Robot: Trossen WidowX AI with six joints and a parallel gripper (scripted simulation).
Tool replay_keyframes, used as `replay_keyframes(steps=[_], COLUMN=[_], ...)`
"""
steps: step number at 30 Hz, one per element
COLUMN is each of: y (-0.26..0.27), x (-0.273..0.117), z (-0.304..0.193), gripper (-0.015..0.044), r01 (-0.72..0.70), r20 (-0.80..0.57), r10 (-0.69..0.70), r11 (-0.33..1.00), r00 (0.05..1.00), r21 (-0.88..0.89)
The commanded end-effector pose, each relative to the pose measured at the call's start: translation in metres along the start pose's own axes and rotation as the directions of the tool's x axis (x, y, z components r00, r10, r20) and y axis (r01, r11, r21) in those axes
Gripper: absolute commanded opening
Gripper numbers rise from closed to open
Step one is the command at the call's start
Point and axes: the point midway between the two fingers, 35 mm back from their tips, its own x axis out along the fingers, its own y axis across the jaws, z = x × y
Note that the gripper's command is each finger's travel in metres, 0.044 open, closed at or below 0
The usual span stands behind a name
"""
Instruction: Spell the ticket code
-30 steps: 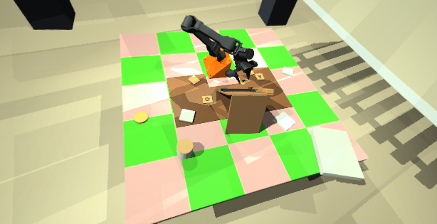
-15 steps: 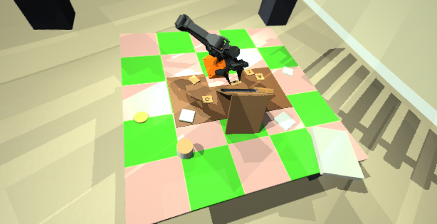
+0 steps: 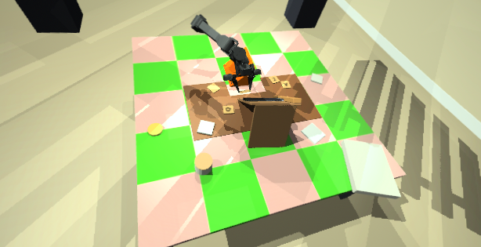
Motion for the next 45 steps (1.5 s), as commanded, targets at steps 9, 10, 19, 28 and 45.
replay_keyframes(steps=[9,10,19,28,45], y=[-0.060,-0.065,-0.081,-0.088,-0.092], x=[-0.019,-0.021,-0.025,0.008,0.020], z=[-0.008,-0.010,-0.014,-0.010,-0.010], gripper=[0.0000,0.0000,0.0000,0.0000,0.0000], r01=[0.144,0.157,0.201,0.201,0.204], r20=[0.063,0.067,0.076,0.076,0.081], r10=[-0.145,-0.158,-0.203,-0.203,-0.206], r11=[0.989,0.987,0.979,0.979,0.978], r00=[0.987,0.985,0.976,0.976,0.975], r21=[0.024,0.027,0.035,0.038,0.036])
